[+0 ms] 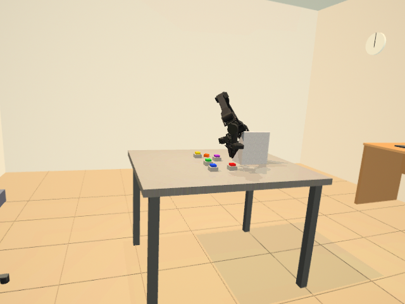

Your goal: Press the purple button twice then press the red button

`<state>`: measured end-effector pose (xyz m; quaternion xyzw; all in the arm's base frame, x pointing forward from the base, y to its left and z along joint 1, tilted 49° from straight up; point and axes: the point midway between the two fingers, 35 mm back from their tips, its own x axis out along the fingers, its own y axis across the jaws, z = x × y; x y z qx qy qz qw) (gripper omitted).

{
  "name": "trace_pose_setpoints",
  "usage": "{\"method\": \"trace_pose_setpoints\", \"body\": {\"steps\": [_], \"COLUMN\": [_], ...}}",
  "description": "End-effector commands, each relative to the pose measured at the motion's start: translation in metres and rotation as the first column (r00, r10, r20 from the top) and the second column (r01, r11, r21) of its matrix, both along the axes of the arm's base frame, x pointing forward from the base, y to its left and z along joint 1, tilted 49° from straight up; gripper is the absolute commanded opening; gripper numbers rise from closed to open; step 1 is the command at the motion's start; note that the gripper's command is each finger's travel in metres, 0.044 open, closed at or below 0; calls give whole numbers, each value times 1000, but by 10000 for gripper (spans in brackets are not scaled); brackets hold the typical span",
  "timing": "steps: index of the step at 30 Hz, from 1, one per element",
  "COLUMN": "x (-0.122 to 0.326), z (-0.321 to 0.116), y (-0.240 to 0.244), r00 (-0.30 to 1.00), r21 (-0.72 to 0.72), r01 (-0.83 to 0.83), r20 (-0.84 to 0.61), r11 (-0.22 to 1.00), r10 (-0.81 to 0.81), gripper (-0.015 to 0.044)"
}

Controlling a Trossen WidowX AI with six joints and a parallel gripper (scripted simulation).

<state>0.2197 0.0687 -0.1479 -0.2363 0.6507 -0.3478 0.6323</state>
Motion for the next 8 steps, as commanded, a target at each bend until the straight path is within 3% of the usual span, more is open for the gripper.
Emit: {"method": "trace_pose_setpoints", "body": {"steps": [1,7,8], "x": [33,52,52], "z": [12,24,24], "y": [26,40,40], "r00": [1000,1000,1000], "r21": [14,13,13], "r01": [6,7,7], "r20": [19,20,20], "r11": [1000,1000,1000], "r10": [-6,-8,-8], "gripper": [204,361,361]}}
